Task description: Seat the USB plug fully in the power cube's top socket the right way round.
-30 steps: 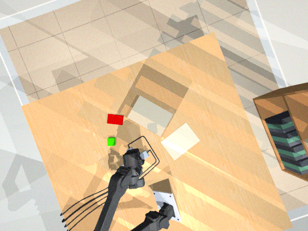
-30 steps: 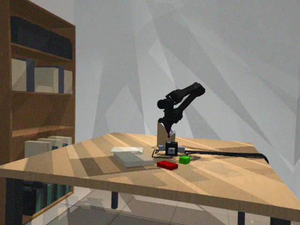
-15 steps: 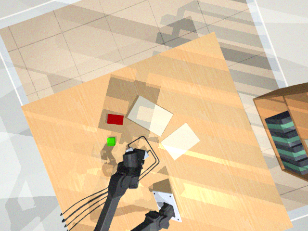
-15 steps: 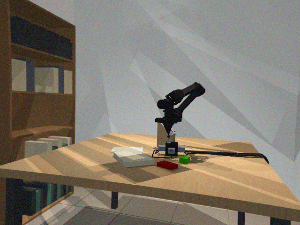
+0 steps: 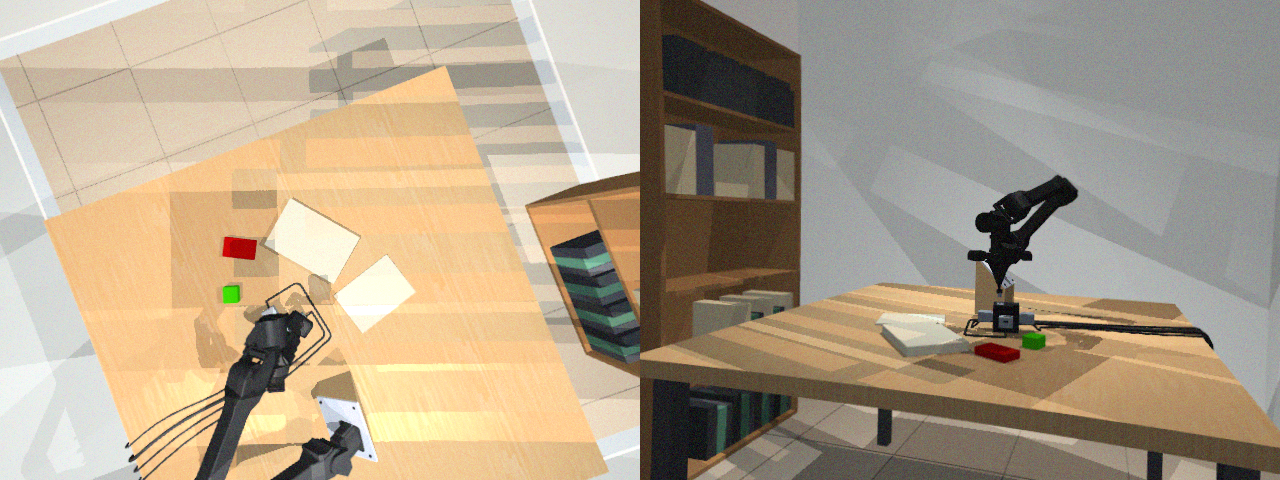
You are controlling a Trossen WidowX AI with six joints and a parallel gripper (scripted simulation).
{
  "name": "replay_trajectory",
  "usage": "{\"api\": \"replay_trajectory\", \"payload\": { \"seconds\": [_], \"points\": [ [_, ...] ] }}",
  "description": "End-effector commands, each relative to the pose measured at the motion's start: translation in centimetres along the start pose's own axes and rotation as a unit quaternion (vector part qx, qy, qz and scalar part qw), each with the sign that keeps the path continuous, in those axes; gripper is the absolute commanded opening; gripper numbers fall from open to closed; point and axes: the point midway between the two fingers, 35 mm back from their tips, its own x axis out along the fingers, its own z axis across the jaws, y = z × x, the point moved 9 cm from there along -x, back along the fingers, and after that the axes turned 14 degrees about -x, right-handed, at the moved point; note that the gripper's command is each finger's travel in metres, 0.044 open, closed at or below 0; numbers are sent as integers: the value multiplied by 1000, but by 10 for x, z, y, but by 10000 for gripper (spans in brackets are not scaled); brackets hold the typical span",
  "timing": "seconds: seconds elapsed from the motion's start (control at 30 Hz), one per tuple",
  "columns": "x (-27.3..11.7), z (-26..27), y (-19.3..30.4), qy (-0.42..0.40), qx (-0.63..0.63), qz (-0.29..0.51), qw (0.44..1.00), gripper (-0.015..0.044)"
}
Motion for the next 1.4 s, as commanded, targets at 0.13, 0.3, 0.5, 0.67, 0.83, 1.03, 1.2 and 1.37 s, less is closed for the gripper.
{"api": "replay_trajectory", "payload": {
  "seconds": [0.13, 0.3, 0.5, 0.67, 0.83, 1.03, 1.2, 1.37],
  "points": [
    [0, 0, 0, 1, 102, 0, 995, 0],
    [0, 0, 0, 1, 167, 0, 986, 0],
    [0, 0, 0, 1, 244, 0, 970, 0],
    [0, 0, 0, 1, 307, 0, 952, 0],
    [0, 0, 0, 1, 369, 0, 930, 0],
    [0, 0, 0, 1, 440, 0, 898, 0],
    [0, 0, 0, 1, 498, 0, 867, 0],
    [0, 0, 0, 0, 554, 0, 833, 0]
  ]
}}
